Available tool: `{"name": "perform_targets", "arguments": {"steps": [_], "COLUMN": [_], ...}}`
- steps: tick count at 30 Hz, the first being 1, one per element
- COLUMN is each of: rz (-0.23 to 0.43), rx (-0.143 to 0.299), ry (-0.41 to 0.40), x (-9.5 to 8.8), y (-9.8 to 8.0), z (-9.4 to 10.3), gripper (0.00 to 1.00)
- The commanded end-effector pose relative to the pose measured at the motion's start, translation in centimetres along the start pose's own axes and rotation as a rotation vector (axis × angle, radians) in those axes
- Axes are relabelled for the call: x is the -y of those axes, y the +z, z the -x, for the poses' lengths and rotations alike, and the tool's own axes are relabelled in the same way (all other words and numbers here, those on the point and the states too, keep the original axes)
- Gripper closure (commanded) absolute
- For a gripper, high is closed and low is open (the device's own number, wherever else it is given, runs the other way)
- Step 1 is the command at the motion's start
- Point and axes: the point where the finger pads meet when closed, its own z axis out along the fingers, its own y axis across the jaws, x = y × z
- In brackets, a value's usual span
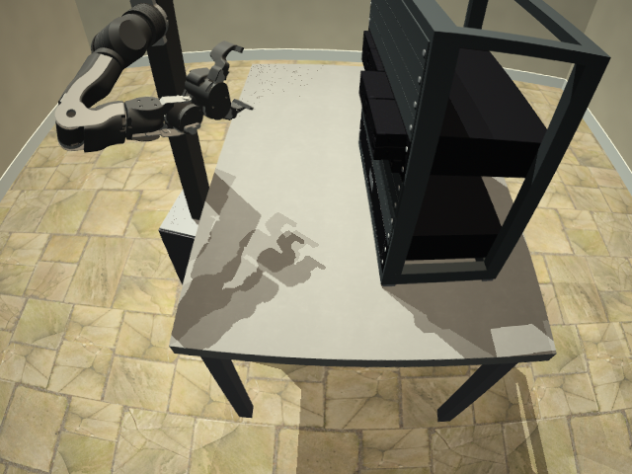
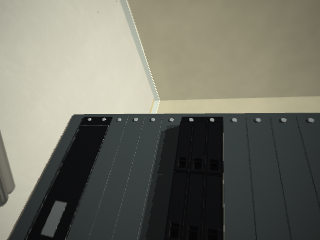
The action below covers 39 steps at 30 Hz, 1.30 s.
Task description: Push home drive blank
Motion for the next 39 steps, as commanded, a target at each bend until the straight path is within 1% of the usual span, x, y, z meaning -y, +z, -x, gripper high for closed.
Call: {"name": "perform_targets", "arguments": {"steps": [1,6,8,12,17,20,23,25,29,33,36,39], "rz": [0.016,0.011,0.011,0.000,-0.022,-0.036,-0.051,-0.051,-0.067,-0.077,-0.081,-0.082], "rx": [0.073,0.255,0.255,0.403,0.572,0.659,0.731,0.731,0.803,0.846,0.862,0.864], "ry": [-0.011,-0.025,-0.025,-0.037,-0.053,-0.062,-0.072,-0.072,-0.082,-0.088,-0.090,-0.089], "x": [-0.5,-0.5,-0.5,-0.5,-0.4,-0.3,-0.3,-0.3,-0.2,-0.2,-0.1,-0.1], "y": [-0.1,-1.1,-1.1,-2.3,-4.0,-5.0,-6.0,-6.0,-7.0,-7.6,-7.8,-7.9], "z": [1.1,3.8,3.8,5.9,8.2,9.2,10.0,10.0,10.8,11.2,11.4,11.4], "gripper": [0.00,0.00,0.00,0.00,0.00,0.00,0.00,0.00,0.00,0.00,0.00,0.00]}}
